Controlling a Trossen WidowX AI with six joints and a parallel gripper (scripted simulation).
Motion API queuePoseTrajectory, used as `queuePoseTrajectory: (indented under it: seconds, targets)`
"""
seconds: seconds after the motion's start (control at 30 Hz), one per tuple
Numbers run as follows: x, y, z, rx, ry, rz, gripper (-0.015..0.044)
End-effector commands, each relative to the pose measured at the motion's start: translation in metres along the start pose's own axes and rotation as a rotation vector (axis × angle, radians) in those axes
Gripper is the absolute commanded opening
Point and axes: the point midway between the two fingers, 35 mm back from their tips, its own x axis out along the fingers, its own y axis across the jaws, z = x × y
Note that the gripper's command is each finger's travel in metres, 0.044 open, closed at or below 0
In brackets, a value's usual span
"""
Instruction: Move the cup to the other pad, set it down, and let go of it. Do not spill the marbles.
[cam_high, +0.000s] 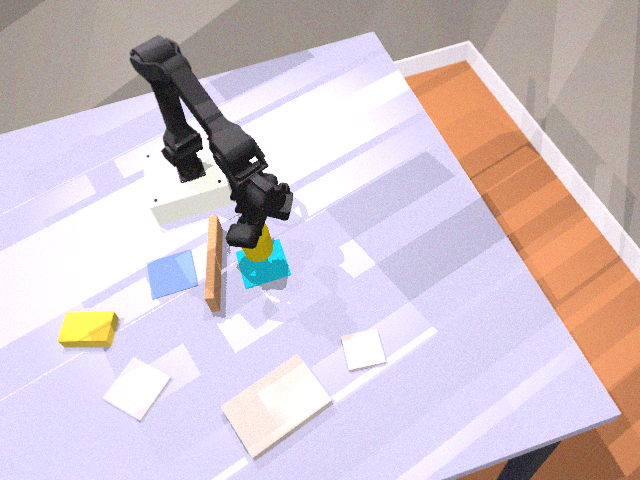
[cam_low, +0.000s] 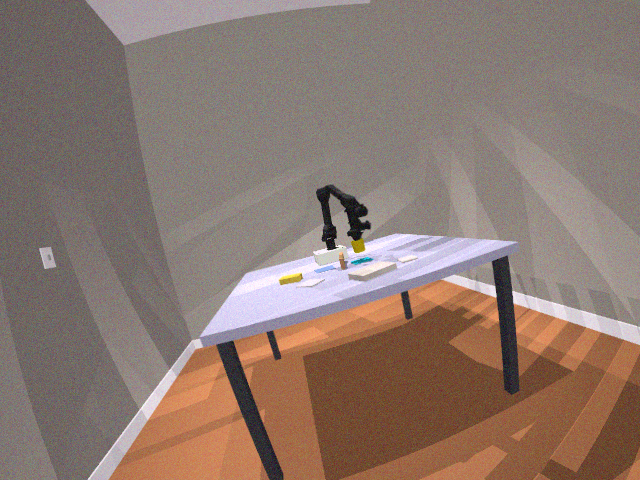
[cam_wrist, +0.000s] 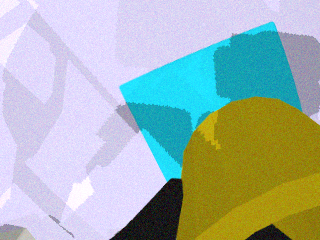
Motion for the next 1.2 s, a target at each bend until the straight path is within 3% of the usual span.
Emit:
queuePoseTrajectory:
  seconds: [0.0,0.7,1.17]
  targets:
    - [0.009,0.0,-0.001,0.005,0.011,0.003,0.0]
    - [0.044,0.002,-0.002,0.005,0.011,0.003,0.0]
    - [0.043,0.002,-0.001,0.0,0.004,0.003,0.0]
